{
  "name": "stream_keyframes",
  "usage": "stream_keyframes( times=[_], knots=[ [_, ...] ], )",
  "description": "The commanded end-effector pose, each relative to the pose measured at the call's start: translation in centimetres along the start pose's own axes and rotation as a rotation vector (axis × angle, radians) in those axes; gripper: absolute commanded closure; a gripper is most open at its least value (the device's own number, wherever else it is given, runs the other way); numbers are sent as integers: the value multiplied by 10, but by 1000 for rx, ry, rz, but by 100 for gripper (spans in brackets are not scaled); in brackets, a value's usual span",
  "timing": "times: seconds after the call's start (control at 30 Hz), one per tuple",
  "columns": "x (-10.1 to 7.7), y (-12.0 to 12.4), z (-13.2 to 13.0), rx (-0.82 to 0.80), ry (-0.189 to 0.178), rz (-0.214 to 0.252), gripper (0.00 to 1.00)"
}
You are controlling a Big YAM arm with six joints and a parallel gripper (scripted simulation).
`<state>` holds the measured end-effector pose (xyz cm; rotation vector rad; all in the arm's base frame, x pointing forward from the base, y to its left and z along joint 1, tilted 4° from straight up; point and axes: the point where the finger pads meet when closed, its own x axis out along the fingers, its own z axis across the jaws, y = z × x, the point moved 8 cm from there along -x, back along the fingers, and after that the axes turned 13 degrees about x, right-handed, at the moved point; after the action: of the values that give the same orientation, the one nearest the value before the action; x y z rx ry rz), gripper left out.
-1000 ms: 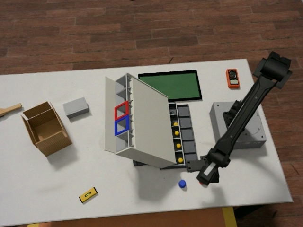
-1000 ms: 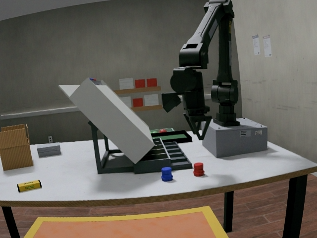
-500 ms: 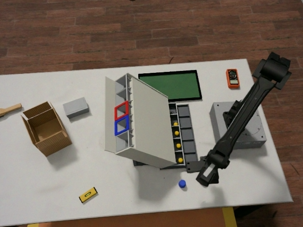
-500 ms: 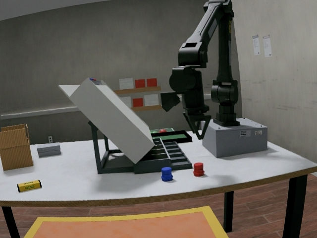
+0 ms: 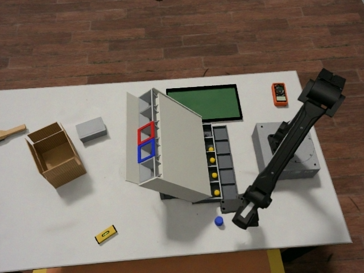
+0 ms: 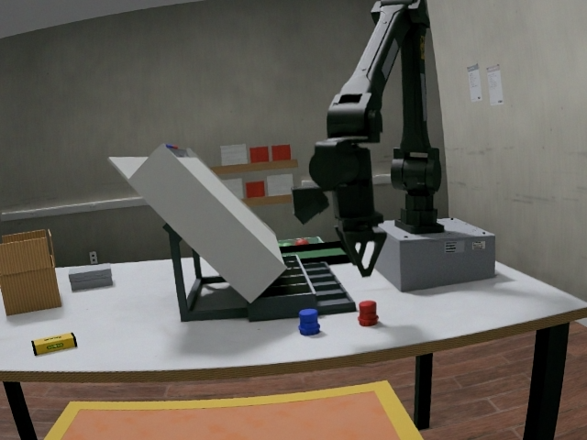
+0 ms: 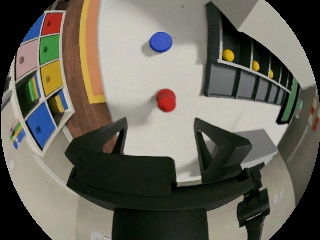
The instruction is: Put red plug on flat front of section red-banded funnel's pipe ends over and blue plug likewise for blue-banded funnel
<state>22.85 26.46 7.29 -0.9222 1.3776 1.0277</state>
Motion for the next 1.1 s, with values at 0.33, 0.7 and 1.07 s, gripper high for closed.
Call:
stream_keyframes(
  times=[0.33,0.7,1.07],
  knots=[
    [56,5,-8,1,19,8,13],
    [56,7,-9,3,4,1,13],
    [56,6,-9,6,5,1,13]
  ],
)
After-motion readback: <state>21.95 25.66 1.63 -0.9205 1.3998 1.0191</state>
